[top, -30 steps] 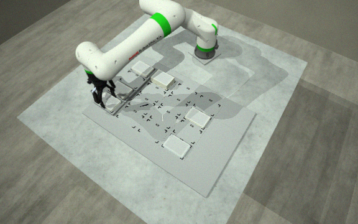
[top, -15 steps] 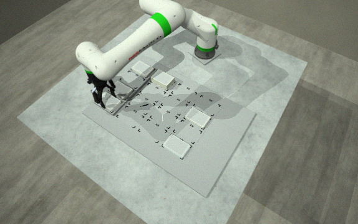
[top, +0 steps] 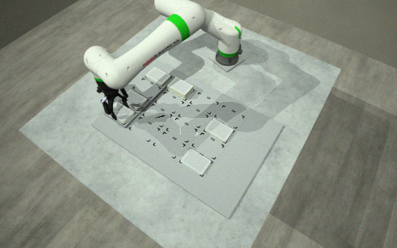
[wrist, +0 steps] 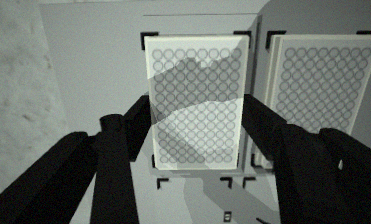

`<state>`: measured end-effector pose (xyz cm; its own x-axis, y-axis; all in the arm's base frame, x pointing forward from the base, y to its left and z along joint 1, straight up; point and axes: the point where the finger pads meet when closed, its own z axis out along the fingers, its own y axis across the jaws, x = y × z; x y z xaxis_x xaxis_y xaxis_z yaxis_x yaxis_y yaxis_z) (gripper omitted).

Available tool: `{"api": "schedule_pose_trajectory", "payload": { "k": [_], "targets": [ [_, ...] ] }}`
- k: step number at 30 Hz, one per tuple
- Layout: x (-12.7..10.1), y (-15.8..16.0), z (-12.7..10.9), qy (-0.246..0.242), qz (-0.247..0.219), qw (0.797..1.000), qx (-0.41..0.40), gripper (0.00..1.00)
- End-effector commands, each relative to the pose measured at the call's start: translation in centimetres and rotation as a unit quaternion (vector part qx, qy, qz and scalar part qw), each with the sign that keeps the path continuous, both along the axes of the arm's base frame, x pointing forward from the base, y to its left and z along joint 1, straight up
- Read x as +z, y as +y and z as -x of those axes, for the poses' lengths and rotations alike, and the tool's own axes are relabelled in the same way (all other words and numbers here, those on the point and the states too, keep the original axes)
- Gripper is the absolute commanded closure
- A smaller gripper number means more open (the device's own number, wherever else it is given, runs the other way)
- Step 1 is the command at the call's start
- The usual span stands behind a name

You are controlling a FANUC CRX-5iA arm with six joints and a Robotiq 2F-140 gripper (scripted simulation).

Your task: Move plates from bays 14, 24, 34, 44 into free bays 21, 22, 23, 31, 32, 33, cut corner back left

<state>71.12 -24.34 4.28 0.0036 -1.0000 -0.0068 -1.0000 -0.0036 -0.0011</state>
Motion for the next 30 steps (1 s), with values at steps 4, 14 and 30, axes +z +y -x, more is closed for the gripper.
{"api": "schedule_pose_trajectory", "payload": {
  "k": [4,14,30],
  "targets": [
    [0.15,-0.03,-0.05,-0.001,0.001,1.0,0.0,0.41],
    [0.15,-0.03,-0.05,-0.001,0.001,1.0,0.0,0.41],
    [0.15,-0.03,-0.05,-0.001,0.001,1.0,0.0,0.42]
  ]
}}
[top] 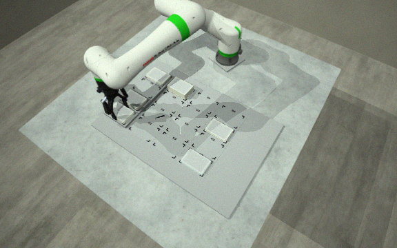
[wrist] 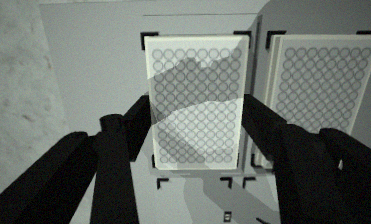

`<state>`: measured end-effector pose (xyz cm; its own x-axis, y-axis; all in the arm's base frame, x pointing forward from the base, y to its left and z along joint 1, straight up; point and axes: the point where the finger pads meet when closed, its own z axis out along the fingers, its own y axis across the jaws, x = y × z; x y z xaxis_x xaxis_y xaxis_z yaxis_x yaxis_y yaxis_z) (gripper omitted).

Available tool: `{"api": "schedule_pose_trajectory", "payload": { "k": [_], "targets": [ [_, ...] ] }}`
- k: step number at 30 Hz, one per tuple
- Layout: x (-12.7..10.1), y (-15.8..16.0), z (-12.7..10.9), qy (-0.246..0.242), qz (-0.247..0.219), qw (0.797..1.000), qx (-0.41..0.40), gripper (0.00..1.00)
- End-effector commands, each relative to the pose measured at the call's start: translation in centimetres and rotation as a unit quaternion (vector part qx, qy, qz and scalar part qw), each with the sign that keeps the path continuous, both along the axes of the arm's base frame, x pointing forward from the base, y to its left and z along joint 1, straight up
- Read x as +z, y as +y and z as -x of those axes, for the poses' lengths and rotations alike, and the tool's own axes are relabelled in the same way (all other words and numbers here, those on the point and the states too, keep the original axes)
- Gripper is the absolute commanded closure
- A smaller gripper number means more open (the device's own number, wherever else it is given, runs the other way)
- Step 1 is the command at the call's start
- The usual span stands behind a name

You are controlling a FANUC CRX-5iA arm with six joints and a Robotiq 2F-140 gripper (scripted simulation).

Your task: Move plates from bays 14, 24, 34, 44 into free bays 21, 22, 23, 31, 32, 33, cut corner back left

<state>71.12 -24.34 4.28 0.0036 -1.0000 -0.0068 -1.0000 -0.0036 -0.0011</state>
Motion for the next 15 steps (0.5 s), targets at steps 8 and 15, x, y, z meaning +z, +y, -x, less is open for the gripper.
{"api": "schedule_pose_trajectory", "payload": {
  "k": [8,15],
  "targets": [
    [0.15,-0.03,-0.05,-0.001,0.001,1.0,0.0,0.43],
    [0.15,-0.03,-0.05,-0.001,0.001,1.0,0.0,0.9]
  ]
}}
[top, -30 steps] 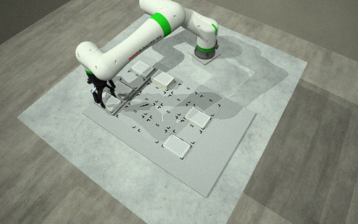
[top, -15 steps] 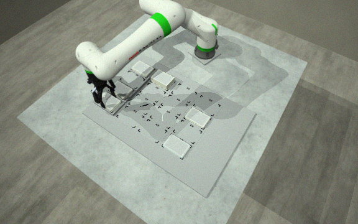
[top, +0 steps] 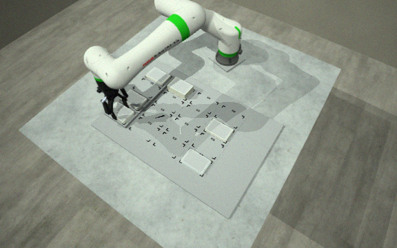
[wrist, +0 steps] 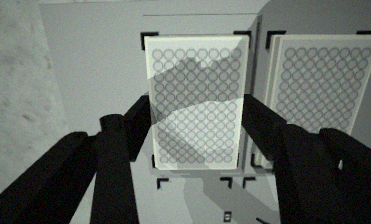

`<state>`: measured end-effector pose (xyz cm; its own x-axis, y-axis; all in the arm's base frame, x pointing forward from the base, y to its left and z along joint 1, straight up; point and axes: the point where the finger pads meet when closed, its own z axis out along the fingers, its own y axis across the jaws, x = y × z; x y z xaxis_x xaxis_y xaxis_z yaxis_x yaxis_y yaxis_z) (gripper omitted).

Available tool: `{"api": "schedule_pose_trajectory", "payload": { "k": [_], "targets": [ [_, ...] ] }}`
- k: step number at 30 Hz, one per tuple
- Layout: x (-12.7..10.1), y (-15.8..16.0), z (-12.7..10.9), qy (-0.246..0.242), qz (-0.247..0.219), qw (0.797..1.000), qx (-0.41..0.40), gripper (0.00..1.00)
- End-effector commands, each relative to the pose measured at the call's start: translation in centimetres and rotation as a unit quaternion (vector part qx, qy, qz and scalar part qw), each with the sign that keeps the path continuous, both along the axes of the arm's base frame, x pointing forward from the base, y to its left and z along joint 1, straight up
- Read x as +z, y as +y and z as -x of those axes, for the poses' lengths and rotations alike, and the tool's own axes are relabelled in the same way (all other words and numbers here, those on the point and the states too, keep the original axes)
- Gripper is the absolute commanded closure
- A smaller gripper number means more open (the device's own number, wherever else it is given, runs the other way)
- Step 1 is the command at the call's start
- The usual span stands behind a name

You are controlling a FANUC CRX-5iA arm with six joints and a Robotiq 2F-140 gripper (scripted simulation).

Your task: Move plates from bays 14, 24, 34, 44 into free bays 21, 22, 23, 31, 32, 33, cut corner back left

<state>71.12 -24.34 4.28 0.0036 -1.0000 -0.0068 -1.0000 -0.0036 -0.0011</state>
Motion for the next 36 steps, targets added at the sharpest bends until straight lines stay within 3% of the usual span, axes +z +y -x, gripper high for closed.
{"api": "schedule_pose_trajectory", "payload": {
  "k": [1,36],
  "targets": [
    [0.15,-0.03,-0.05,-0.001,0.001,1.0,0.0,0.9],
    [0.82,-0.04,-0.05,-0.001,0.001,1.0,0.0,0.9]
  ]
}}
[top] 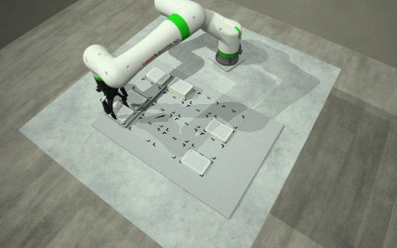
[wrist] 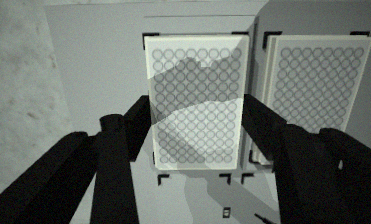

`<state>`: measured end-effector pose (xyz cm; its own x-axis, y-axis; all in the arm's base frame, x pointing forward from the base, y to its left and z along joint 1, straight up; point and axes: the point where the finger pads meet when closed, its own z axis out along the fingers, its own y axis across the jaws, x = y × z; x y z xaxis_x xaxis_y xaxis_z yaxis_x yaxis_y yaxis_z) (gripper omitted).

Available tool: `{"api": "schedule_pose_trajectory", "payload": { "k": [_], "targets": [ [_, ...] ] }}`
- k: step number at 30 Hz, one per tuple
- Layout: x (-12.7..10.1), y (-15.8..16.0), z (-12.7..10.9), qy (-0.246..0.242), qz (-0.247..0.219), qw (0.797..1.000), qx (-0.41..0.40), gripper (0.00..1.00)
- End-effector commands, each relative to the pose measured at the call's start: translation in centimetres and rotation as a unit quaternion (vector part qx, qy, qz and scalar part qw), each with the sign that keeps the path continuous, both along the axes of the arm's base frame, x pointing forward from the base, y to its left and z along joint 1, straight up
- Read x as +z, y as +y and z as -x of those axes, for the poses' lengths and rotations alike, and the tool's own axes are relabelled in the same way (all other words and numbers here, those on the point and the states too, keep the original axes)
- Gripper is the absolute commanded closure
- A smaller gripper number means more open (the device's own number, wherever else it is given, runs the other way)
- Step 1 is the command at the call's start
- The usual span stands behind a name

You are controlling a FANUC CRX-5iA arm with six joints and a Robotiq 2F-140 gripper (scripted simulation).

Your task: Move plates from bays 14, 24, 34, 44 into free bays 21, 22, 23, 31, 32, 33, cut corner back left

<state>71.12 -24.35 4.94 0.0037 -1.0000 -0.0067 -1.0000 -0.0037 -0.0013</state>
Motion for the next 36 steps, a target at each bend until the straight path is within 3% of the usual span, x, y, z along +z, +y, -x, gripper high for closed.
{"api": "schedule_pose_trajectory", "payload": {
  "k": [1,17,36],
  "targets": [
    [0.2,0.0,0.0,-0.001,0.0,1.0,0.0,0.9],
    [0.8,0.0,0.0,-0.001,0.0,1.0,0.0,0.9],
    [3.0,-0.1,0.0,-0.001,0.0,1.0,0.0,0.9]
  ]
}}
